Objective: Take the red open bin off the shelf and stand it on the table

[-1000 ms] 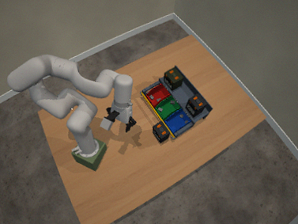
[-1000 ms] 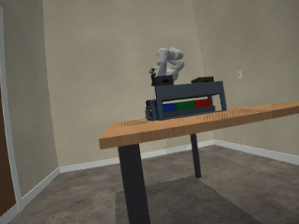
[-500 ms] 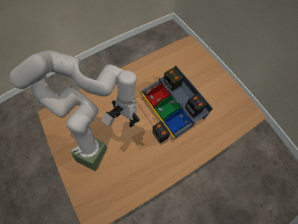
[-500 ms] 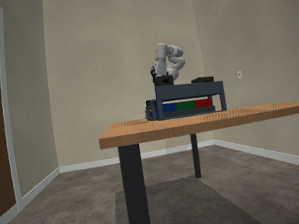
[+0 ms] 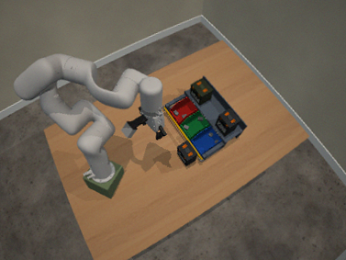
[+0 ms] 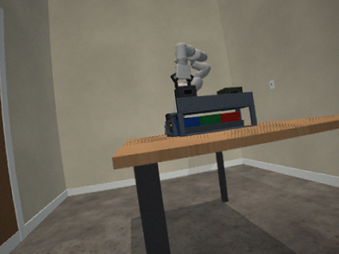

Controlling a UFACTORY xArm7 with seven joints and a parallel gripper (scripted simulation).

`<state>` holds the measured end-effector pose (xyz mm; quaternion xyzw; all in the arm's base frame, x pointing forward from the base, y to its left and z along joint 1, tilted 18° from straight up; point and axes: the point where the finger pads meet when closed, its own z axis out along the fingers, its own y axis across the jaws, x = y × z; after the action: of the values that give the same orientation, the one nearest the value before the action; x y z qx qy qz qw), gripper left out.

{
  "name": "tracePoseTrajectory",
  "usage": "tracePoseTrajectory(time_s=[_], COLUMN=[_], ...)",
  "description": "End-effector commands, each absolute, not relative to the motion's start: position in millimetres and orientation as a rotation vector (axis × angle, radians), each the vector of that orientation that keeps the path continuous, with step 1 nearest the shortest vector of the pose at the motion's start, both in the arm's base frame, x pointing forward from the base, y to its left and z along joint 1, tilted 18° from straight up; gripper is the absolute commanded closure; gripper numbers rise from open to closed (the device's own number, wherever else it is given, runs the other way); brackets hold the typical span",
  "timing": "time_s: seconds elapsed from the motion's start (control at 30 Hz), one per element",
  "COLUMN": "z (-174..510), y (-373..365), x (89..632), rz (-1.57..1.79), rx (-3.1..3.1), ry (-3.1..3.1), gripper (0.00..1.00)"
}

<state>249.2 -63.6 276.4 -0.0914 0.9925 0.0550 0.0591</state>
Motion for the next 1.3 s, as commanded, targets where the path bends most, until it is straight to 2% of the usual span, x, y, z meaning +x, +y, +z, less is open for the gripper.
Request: tracePoseTrajectory(time_s=[0.0, 0.13, 1.27], z=[285.4, 316.8, 310.6], y=[-63.3, -60.3, -61.1], x=[257.3, 287.9, 281.8], rz=[0.186, 0.267, 0.267], rx=[-0.221, -0.006, -0.006], ry=[2.98, 2.875, 2.875], gripper=[0.0, 0.0, 0.0])
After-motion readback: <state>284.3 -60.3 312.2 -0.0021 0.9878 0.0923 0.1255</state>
